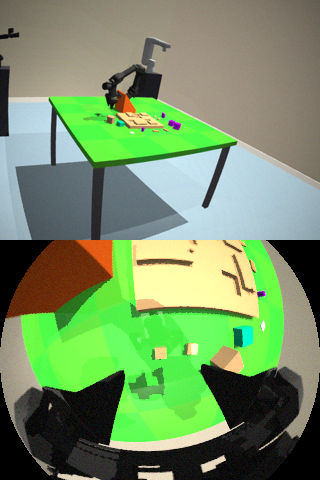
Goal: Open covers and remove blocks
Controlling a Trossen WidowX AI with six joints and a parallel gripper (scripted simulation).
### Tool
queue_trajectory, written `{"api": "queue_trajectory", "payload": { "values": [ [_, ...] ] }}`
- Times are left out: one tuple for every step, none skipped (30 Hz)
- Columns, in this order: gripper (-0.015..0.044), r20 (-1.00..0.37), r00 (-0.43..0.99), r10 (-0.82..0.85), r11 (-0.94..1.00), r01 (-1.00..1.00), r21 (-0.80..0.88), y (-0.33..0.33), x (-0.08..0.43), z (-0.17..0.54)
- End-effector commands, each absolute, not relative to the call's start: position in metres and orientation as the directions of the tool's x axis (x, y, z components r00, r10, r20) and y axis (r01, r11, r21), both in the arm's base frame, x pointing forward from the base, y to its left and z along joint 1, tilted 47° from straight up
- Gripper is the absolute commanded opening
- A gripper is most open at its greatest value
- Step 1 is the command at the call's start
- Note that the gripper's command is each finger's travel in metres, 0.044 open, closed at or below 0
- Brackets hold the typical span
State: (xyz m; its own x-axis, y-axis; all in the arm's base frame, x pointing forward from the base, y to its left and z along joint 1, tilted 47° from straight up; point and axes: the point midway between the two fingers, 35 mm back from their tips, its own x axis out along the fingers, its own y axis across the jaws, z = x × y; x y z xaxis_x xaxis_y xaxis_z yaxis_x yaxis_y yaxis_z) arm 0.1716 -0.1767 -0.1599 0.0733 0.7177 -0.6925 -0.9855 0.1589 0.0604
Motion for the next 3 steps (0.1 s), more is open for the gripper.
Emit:
{"api": "queue_trajectory", "payload": {
  "values": [
    [0.0440, -0.697, 0.072, 0.713, 0.154, -0.986, 0.055, -0.1826, 0.1714, -0.1534],
    [0.0440, -0.702, 0.072, 0.709, 0.154, -0.987, 0.054, -0.1838, 0.1722, -0.1532],
    [0.0440, -0.716, 0.071, 0.694, 0.151, -0.987, 0.049, -0.1874, 0.1747, -0.1524]
  ]
}}
